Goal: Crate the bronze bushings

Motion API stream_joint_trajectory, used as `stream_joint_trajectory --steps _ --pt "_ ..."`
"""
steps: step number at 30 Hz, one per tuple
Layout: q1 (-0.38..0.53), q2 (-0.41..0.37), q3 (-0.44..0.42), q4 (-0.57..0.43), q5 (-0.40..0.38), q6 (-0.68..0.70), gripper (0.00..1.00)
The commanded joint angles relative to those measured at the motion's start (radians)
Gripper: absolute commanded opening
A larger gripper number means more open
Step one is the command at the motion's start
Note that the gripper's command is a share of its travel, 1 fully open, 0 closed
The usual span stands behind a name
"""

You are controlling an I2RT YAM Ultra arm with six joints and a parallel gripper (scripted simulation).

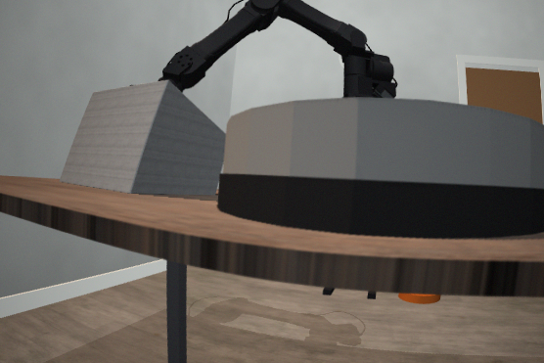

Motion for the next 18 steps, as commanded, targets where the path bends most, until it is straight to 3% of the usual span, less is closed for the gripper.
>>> stream_joint_trajectory --steps 1,18 --pt "-0.01 0.013 0.029 -0.012 0.005 0.008 0.0" --pt "-0.002 0.016 -0.002 0.02 0.006 0.011 0.0"
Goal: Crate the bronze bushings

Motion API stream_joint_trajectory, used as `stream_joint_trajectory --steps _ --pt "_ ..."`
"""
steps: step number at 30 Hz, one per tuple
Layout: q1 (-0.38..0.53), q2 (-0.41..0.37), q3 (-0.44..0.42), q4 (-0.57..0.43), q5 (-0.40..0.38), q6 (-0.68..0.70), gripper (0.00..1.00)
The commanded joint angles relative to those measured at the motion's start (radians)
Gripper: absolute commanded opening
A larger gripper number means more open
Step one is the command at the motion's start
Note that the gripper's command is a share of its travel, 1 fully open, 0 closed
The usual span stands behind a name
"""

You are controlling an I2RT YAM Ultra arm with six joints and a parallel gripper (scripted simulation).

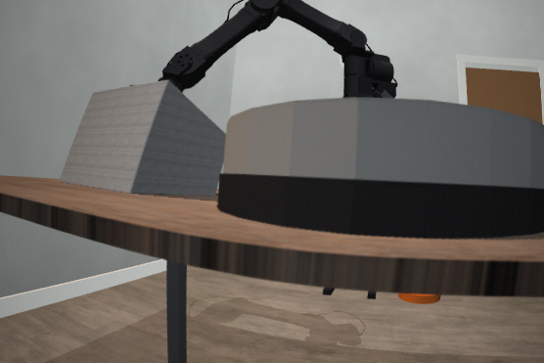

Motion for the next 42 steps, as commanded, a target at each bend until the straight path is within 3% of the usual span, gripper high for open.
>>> stream_joint_trajectory --steps 1,11,16,42 --pt "-0.002 0.016 -0.001 0.019 0.006 0.01 0.0" --pt "0.036 0.071 -0.111 0.171 0.015 0.038 0.0" --pt "0.041 0.112 -0.109 0.235 0.017 0.051 0.0" --pt "0.04 0.099 -0.111 0.239 0.013 0.052 0.0"
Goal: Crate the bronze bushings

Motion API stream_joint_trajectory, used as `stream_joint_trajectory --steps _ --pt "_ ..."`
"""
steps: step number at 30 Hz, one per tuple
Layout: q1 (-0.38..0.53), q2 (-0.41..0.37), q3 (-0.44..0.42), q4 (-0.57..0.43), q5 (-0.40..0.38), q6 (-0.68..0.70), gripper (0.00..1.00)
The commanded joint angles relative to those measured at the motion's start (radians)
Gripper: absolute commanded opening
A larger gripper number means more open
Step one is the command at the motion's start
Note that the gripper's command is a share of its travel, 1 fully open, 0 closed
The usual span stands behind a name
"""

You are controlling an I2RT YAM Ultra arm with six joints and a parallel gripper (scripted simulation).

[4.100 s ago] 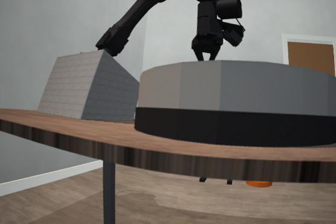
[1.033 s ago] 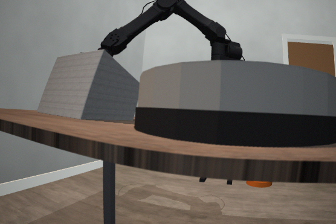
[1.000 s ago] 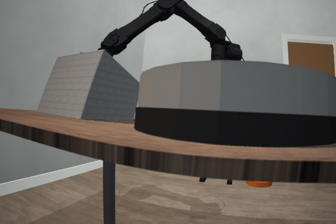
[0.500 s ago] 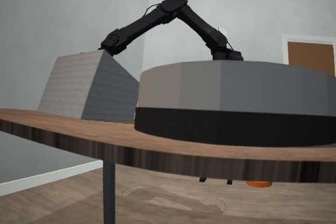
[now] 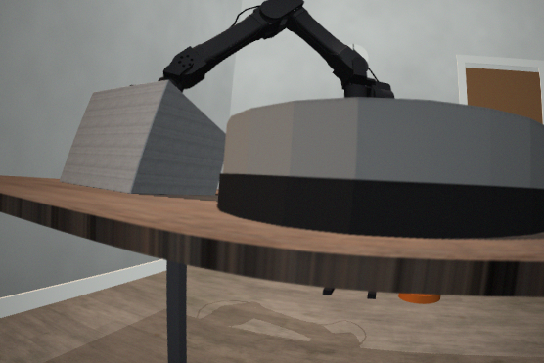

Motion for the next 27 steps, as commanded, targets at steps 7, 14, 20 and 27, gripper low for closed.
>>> stream_joint_trajectory --steps 7,14,20,27 --pt "-0.004 -0.016 0.001 0.007 0.005 0.008 0.0" --pt "-0.004 -0.016 0.001 0.007 0.005 0.008 0.0" --pt "-0.002 -0.004 -0.007 0.017 0.005 0.009 0.0" --pt "0.009 0.014 -0.024 0.028 0.007 0.012 0.0"
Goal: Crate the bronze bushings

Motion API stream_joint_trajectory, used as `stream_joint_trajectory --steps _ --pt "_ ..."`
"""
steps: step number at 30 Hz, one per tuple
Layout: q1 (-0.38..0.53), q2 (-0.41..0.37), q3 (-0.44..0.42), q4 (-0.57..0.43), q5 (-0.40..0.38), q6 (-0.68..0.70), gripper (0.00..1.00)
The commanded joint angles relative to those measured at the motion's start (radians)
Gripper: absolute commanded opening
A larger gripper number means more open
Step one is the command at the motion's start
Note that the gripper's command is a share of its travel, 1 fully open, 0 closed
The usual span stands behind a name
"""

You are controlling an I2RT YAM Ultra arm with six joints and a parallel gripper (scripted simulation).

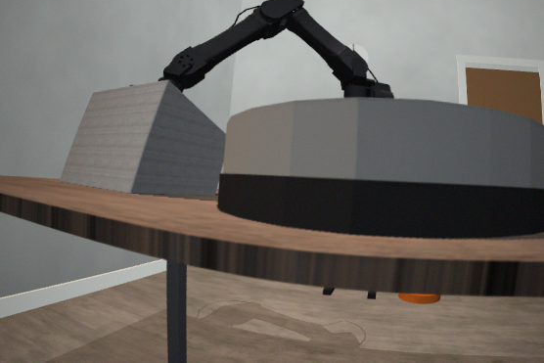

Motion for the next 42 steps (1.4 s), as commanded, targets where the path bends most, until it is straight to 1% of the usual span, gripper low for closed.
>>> stream_joint_trajectory --steps 1,7,15,24,42 --pt "0.003 0.017 0.023 0.02 0.007 0.01 0.0" --pt "0.015 0.033 -0.026 0.045 0.01 0.016 0.0" --pt "0.023 0.062 -0.027 0.086 0.012 0.025 0.0" --pt "0.028 0.08 -0.03 0.11 0.012 0.031 0.0" --pt "0.022 0.087 -0.038 0.11 0.012 0.031 0.0"
